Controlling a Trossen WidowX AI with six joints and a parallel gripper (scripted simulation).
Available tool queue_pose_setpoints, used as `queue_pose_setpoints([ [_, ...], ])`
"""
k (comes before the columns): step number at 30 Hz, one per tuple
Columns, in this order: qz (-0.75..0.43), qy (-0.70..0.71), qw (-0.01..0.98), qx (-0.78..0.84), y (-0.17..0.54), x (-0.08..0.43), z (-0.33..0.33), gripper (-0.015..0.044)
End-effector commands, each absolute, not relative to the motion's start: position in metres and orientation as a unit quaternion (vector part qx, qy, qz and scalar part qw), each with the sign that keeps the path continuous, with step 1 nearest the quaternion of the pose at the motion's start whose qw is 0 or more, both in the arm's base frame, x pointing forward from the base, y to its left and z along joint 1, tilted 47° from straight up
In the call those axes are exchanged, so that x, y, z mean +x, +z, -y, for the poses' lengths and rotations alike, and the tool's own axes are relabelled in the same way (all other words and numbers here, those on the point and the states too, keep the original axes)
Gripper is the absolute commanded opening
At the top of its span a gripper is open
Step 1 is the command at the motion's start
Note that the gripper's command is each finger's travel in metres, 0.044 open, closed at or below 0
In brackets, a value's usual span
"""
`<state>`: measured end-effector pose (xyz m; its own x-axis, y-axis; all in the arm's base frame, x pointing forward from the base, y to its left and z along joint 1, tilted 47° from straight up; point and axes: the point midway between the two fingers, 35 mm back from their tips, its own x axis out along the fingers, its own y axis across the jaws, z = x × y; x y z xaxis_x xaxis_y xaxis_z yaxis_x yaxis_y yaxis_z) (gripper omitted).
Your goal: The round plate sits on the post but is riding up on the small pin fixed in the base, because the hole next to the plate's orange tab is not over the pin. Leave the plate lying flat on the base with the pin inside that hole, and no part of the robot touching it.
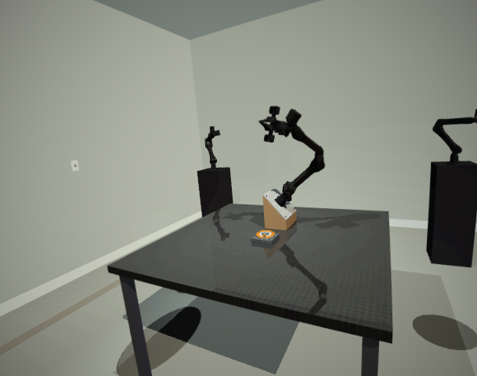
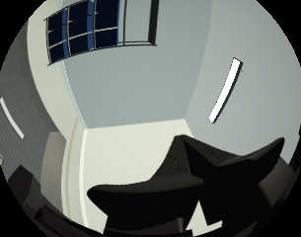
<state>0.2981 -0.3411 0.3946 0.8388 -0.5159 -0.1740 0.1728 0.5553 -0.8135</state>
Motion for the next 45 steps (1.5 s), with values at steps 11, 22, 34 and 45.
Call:
queue_pose_setpoints([
  [11,-0.311,0.059,0.930,-0.186,0.202,0.389,0.245,0.0000],
  [22,-0.445,0.209,0.869,0.058,0.077,0.395,0.124,0.0000],
  [34,-0.633,0.272,0.665,0.288,-0.014,0.332,-0.009,0.0000],
  [45,-0.633,0.272,0.665,0.288,-0.013,0.333,-0.016,0.0000],
])
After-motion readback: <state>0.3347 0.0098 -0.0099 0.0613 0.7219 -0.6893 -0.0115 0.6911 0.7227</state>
